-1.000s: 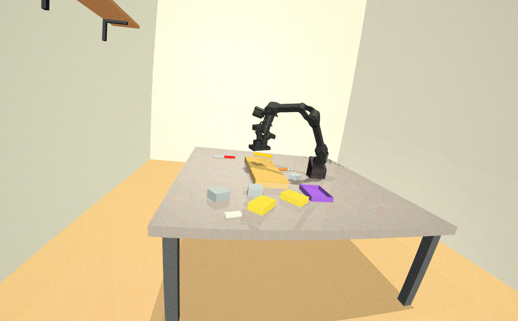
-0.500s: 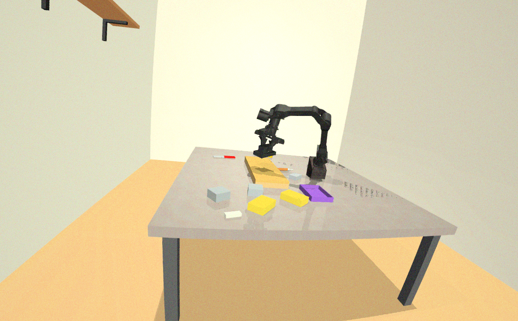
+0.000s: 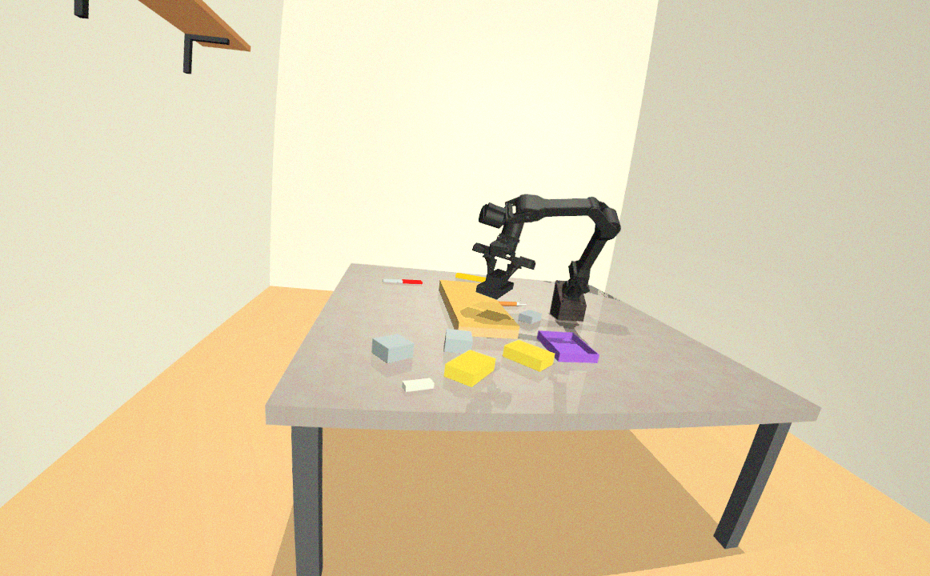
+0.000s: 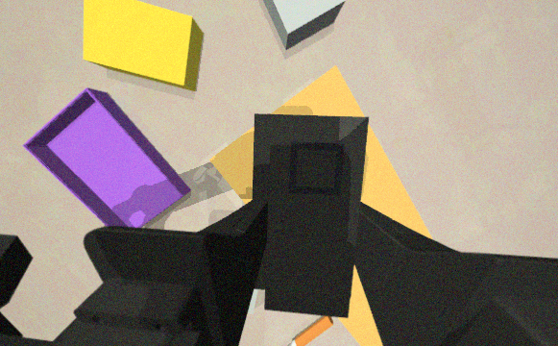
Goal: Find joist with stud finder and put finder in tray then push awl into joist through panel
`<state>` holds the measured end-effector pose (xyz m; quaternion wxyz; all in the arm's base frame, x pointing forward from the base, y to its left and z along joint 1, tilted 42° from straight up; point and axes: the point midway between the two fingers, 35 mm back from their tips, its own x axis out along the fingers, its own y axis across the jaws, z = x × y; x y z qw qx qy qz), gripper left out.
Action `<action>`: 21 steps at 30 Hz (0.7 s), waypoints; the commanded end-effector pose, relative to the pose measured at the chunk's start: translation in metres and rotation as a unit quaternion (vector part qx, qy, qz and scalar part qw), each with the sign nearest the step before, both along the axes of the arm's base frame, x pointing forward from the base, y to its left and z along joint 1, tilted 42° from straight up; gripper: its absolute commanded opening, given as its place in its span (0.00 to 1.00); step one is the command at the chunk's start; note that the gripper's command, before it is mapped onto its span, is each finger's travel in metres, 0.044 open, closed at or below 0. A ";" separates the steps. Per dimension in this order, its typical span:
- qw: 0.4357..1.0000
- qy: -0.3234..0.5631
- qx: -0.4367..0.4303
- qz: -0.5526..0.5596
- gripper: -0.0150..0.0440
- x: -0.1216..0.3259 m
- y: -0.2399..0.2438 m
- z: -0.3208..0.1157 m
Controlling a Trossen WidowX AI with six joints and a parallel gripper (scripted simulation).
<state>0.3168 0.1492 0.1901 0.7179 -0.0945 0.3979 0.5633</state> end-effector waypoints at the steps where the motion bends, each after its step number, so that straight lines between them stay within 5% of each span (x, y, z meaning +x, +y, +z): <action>1: 0.999 -0.024 0.009 0.029 0.25 -0.019 0.015 0.013; 21: 0.977 -0.118 0.058 0.170 0.25 -0.133 0.063 0.060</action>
